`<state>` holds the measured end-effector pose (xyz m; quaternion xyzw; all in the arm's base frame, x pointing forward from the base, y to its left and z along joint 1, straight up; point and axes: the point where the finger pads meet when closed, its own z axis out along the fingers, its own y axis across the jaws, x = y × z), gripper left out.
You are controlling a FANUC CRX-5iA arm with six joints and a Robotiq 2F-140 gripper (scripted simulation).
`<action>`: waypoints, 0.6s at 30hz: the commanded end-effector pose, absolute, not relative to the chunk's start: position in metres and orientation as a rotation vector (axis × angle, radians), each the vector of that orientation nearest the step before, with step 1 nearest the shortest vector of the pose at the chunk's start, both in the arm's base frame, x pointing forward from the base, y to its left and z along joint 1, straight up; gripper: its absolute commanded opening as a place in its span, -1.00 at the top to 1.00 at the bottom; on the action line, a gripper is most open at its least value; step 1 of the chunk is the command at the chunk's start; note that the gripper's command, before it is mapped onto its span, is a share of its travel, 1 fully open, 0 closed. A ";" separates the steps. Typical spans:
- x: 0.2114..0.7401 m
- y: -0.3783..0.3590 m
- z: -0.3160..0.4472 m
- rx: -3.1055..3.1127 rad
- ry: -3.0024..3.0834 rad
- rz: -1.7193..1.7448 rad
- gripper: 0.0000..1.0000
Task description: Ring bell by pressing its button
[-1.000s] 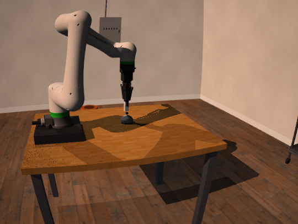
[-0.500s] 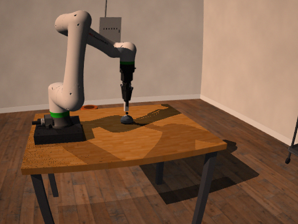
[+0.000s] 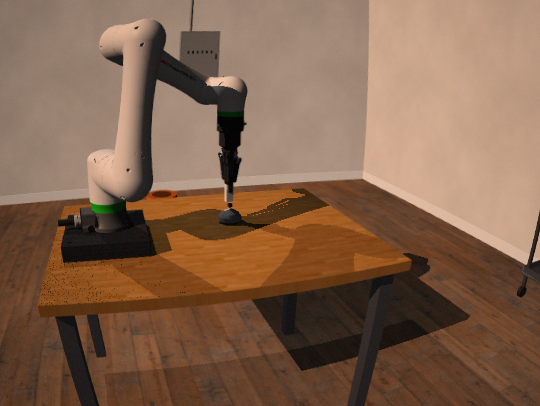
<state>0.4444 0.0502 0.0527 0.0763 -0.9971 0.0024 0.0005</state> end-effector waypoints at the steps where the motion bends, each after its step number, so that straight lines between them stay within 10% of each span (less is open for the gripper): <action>1: 0.445 0.050 0.053 0.240 -3.132 0.007 1.00; 18: 0.445 0.050 0.047 0.240 -3.132 0.007 1.00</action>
